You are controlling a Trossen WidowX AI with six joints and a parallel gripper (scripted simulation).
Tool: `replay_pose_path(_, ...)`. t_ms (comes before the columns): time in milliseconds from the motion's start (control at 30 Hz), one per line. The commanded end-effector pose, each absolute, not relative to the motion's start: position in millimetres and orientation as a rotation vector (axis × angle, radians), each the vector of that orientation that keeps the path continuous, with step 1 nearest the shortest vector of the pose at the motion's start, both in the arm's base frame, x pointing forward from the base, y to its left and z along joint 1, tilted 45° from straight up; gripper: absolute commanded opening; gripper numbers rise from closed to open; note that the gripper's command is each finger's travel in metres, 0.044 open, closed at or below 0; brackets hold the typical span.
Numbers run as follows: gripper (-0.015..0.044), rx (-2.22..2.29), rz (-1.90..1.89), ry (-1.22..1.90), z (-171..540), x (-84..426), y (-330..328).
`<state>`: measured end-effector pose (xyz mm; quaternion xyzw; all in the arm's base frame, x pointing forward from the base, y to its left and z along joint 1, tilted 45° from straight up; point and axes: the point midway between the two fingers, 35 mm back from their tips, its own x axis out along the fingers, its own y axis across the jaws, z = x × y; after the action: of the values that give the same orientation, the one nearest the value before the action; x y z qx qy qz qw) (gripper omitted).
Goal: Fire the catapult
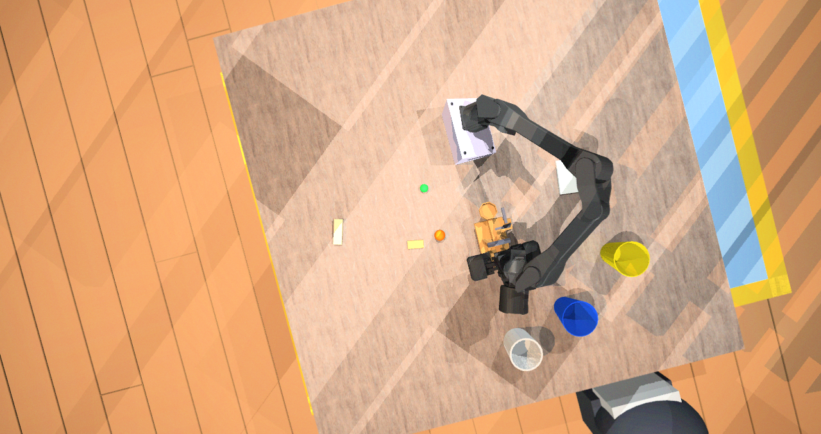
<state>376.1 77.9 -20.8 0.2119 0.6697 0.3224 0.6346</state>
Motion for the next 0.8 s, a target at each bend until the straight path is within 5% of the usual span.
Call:
replay_pose_path(0,0.0000,0.473,0.737,1.515,-18,380,78)
replay_pose_path(767,0.0000,0.485,0.735,1.519,-46,376,103)
